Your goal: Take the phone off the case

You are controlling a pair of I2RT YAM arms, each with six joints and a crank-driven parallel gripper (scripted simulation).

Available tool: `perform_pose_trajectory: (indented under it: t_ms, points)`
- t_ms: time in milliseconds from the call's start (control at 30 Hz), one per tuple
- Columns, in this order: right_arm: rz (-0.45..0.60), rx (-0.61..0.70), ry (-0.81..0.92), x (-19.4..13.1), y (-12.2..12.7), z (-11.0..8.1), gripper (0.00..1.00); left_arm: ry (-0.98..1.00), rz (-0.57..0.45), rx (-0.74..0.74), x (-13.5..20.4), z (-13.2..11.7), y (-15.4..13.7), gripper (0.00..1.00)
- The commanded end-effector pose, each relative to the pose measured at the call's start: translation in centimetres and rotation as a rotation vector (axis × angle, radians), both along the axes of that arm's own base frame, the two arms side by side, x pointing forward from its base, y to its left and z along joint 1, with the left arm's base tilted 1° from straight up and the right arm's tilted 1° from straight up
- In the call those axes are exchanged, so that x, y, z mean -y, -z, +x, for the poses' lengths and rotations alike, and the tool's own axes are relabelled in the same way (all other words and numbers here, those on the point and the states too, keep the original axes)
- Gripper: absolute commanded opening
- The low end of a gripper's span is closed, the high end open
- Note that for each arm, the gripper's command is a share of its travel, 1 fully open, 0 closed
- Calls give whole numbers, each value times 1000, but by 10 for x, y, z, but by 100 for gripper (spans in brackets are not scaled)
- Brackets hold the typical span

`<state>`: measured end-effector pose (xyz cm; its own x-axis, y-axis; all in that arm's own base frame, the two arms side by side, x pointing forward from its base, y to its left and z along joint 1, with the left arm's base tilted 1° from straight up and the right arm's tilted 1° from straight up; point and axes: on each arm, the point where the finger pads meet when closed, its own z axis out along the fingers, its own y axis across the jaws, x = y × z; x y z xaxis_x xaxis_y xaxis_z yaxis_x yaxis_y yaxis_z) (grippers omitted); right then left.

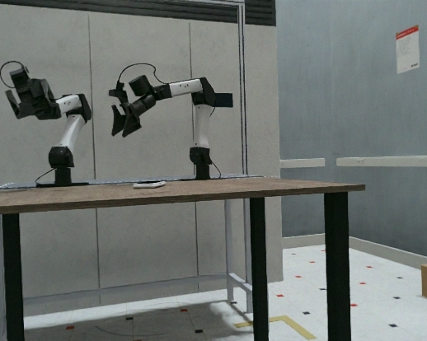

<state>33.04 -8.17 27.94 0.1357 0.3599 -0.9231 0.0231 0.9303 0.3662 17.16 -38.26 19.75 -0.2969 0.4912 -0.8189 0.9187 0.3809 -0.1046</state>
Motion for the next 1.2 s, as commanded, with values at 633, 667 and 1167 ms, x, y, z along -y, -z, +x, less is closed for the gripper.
perform_pose_trajectory:
  t_ms: [633, 667, 1167]
  points:
    - [-39, 21, -11, -2, -8, -1, 100, 2, -45, 34, 4, 2, -16, 100]
    - [-47, 11, -27, -5, -3, -1, 100, -4, -47, 41, 1, 4, -16, 100]
    - [-414, -160, -564, -119, 70, 15, 100, -204, -151, 175, -66, 47, -43, 100]
